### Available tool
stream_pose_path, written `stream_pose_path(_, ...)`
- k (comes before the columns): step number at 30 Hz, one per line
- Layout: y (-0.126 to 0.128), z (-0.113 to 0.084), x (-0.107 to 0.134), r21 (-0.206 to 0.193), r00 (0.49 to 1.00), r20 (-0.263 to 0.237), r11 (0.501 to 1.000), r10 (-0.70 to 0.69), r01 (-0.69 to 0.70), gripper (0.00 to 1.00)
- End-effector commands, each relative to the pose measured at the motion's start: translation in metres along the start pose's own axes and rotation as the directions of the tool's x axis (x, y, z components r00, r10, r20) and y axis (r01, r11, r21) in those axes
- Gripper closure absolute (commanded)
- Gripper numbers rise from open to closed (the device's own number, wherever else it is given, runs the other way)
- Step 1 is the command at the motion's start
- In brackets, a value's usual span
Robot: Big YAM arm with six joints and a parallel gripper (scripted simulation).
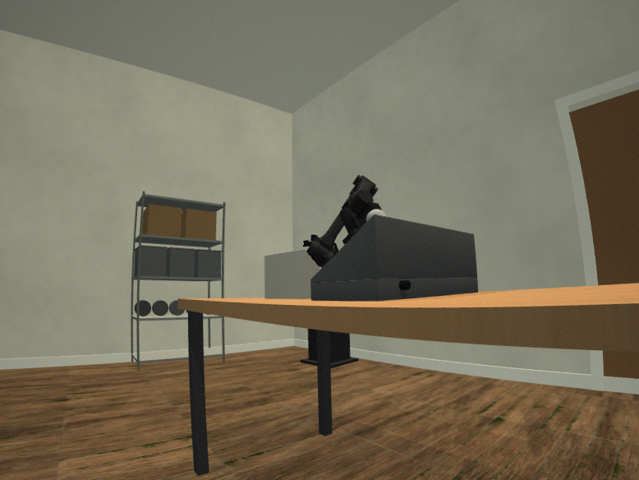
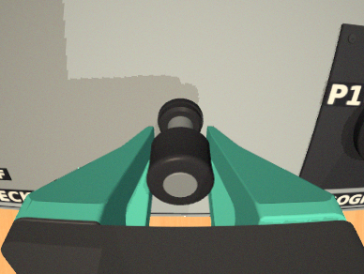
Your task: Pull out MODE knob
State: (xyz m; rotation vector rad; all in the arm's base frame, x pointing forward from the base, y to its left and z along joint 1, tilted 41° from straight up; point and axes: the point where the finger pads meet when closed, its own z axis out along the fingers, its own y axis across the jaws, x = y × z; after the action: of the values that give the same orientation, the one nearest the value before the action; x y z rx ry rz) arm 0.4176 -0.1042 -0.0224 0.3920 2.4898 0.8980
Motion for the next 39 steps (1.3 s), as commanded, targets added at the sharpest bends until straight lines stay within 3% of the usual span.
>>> stream_pose_path(1,0.004,-0.004,-0.027,0.005,0.999,0.027,1.000,-0.025,0.025,1.00)
stream_pose_path(39,-0.001,-0.021,-0.033,0.013,0.998,0.057,0.999,-0.038,0.037,1.00)
